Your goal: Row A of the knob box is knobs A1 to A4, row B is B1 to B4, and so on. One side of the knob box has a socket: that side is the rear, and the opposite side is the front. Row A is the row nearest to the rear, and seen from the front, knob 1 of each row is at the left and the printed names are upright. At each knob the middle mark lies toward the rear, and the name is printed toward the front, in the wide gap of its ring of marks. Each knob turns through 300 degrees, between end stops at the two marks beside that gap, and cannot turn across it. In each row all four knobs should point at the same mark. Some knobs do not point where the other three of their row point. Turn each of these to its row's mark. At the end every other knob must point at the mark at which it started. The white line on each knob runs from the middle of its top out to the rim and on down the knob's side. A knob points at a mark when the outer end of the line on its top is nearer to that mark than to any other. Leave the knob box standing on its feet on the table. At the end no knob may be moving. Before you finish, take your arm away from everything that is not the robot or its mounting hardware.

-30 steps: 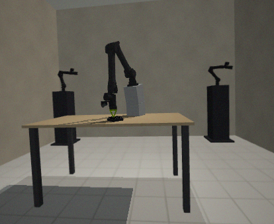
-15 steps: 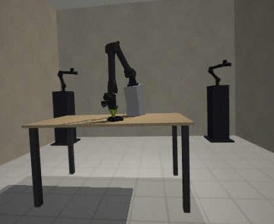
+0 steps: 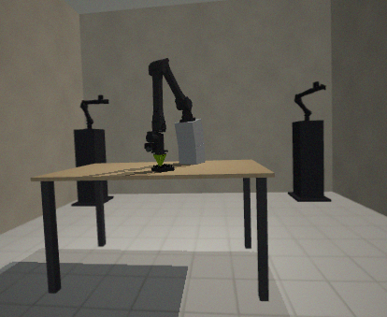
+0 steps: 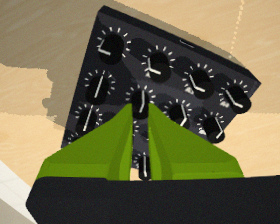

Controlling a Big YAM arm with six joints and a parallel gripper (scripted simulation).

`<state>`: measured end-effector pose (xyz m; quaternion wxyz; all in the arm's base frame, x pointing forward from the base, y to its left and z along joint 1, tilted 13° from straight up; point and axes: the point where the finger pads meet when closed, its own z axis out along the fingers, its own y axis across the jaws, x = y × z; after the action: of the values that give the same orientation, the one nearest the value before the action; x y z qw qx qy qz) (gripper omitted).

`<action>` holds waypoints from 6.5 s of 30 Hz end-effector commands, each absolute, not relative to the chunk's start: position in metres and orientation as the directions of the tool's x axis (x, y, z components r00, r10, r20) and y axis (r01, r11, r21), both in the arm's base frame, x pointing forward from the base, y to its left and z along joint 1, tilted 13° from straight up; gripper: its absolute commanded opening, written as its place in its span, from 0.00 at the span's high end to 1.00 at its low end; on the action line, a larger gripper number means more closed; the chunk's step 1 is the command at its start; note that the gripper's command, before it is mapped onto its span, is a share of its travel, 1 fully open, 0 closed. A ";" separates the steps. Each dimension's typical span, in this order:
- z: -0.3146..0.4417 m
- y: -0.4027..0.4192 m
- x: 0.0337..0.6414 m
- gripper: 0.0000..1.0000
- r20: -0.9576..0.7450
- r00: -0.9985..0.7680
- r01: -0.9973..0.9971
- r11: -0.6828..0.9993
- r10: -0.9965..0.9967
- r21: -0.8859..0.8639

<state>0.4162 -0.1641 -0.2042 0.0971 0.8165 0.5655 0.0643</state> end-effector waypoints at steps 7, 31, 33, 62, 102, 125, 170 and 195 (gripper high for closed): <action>-0.210 -0.162 0.415 0.92 0.011 0.430 0.879 -0.421 0.903 0.224; -0.210 -0.162 0.415 0.81 0.010 0.427 0.880 -0.418 0.904 0.224; -0.210 -0.162 0.415 0.81 0.010 0.427 0.880 -0.418 0.904 0.224; -0.166 -0.161 0.415 0.81 0.012 0.425 0.876 -0.415 0.905 0.244; -0.169 -0.158 0.407 0.81 0.010 0.425 0.881 -0.417 0.905 0.224; -0.162 -0.155 0.411 0.81 -0.020 0.300 0.929 -0.287 0.954 0.232; -0.149 -0.133 0.421 0.81 -0.232 -0.727 0.647 0.758 0.647 0.084; -0.145 -0.120 0.424 0.81 -0.237 -0.969 0.086 0.994 0.067 -0.070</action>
<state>0.4167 -0.1246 -0.1583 0.1093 0.1041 0.9880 -0.0320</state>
